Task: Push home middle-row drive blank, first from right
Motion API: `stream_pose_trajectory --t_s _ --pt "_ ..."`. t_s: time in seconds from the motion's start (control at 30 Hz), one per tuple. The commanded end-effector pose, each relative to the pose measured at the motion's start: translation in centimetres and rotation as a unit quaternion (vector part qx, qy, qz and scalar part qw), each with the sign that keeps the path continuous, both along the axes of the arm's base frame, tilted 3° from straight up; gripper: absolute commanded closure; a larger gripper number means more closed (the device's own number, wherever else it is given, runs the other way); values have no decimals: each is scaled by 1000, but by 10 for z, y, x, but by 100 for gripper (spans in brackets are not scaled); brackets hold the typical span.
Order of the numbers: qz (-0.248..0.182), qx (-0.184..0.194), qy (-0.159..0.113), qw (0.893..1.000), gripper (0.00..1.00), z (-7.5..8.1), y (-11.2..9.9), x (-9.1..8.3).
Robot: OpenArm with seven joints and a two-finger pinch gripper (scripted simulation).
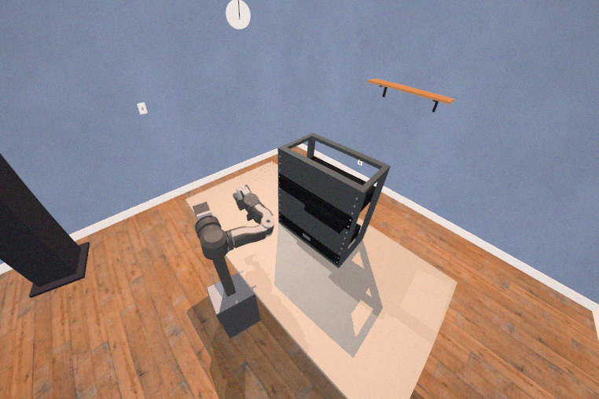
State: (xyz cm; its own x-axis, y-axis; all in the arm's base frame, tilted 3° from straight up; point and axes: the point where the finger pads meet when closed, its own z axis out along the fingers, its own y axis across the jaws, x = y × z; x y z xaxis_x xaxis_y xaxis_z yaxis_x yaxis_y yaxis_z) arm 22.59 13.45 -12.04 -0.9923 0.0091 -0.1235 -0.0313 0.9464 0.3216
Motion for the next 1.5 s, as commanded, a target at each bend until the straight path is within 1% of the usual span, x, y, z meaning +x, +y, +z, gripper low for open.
stream_pose_trajectory --t_s 0.0,1.17,1.47 --pt "0 2 -1 1000 0 1 0 0" --pt "0 2 -1 1000 0 1 0 0" --pt "1 15 4 1000 0 3 3 0"
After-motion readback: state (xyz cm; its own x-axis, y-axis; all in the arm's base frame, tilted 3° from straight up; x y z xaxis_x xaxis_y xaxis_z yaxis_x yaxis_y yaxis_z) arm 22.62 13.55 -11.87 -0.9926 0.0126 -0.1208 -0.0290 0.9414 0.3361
